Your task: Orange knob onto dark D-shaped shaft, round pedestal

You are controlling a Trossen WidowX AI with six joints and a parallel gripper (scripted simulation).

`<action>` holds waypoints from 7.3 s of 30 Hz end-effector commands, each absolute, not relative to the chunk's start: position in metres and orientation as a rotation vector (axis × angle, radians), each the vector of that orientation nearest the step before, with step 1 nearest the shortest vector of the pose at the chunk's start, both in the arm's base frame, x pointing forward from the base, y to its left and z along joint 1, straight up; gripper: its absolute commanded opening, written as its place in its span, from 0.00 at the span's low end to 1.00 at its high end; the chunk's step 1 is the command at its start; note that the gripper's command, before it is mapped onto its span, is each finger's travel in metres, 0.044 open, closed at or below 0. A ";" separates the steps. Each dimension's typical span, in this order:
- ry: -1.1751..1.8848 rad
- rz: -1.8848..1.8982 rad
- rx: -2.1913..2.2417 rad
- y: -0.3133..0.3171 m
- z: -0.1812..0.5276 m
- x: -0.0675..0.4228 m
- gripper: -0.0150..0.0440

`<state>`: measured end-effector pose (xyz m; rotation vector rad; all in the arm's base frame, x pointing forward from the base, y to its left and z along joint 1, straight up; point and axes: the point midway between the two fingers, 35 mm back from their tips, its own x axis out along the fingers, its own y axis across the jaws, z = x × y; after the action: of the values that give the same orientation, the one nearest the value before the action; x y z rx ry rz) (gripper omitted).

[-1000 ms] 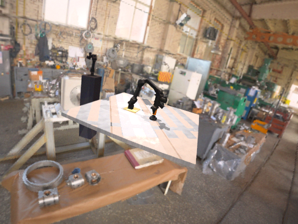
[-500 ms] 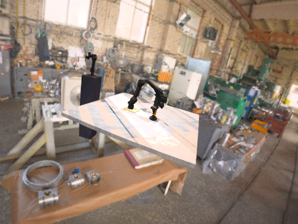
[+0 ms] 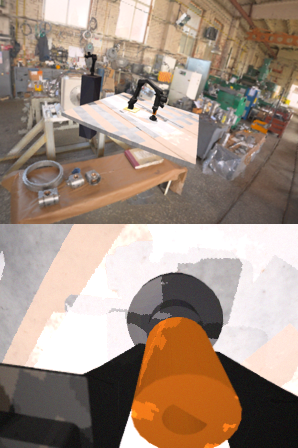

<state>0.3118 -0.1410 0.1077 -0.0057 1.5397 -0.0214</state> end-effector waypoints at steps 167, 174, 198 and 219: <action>1.494 0.449 -0.493 -0.141 0.103 0.312 0.25; 1.483 0.498 -0.543 -0.141 0.103 0.312 0.25; 1.478 0.520 -0.565 -0.142 0.105 0.312 0.25; 1.467 0.560 -0.606 -0.142 0.106 0.312 0.25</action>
<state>0.3119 -0.1413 0.1069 -0.5987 1.4702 0.5562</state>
